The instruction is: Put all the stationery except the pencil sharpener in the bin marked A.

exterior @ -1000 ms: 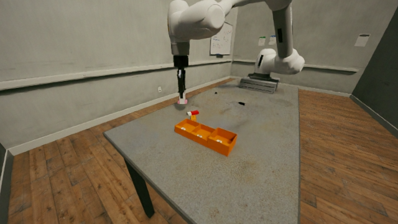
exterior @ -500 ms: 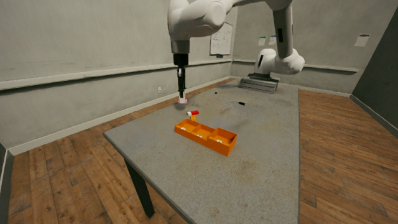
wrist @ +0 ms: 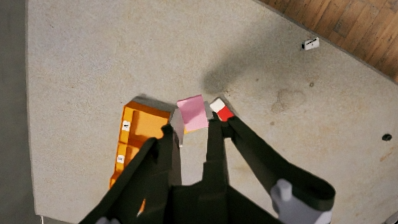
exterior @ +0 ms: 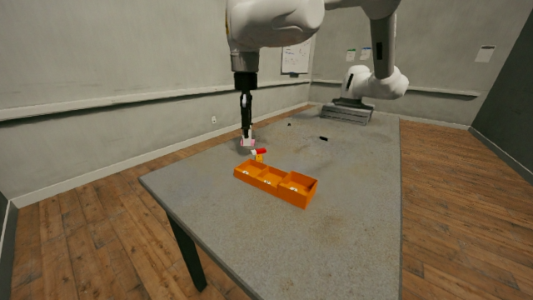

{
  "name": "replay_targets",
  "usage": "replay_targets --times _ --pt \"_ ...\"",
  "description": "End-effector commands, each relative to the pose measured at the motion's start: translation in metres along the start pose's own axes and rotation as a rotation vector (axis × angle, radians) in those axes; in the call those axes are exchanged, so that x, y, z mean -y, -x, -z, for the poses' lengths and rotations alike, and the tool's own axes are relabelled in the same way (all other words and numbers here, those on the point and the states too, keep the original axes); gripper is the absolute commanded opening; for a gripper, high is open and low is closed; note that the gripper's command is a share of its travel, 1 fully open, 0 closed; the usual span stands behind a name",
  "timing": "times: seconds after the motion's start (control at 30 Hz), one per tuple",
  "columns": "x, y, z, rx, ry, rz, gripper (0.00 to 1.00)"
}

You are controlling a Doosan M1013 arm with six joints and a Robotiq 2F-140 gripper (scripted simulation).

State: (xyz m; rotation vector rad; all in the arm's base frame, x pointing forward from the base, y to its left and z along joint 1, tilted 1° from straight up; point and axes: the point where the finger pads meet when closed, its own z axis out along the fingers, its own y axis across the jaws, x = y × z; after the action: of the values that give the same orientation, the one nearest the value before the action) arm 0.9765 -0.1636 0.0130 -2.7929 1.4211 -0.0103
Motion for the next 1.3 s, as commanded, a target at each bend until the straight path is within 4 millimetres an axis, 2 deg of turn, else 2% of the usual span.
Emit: replay_targets --times 0.0,0.1,0.2,0.5,0.57,0.6,0.63,1.07,1.27 --pt "0.011 0.002 0.0 0.0 0.001 0.0 0.29" --pt "0.029 0.007 0.0 0.0 0.001 0.0 0.29" --pt "0.046 0.012 0.0 0.0 0.001 0.15 0.29" --pt "0.098 0.026 0.0 -0.003 0.0 0.452 0.29" --pt "0.098 0.026 0.0 -0.003 0.0 0.452 0.29" --pt "0.104 0.027 0.0 -0.003 0.0 0.549 0.29" --pt "0.107 0.028 0.0 -0.004 0.0 0.573 0.29" --pt "0.107 0.028 0.0 0.001 0.0 0.981 0.29" --pt "0.107 0.028 0.0 0.001 0.0 0.981 0.29"
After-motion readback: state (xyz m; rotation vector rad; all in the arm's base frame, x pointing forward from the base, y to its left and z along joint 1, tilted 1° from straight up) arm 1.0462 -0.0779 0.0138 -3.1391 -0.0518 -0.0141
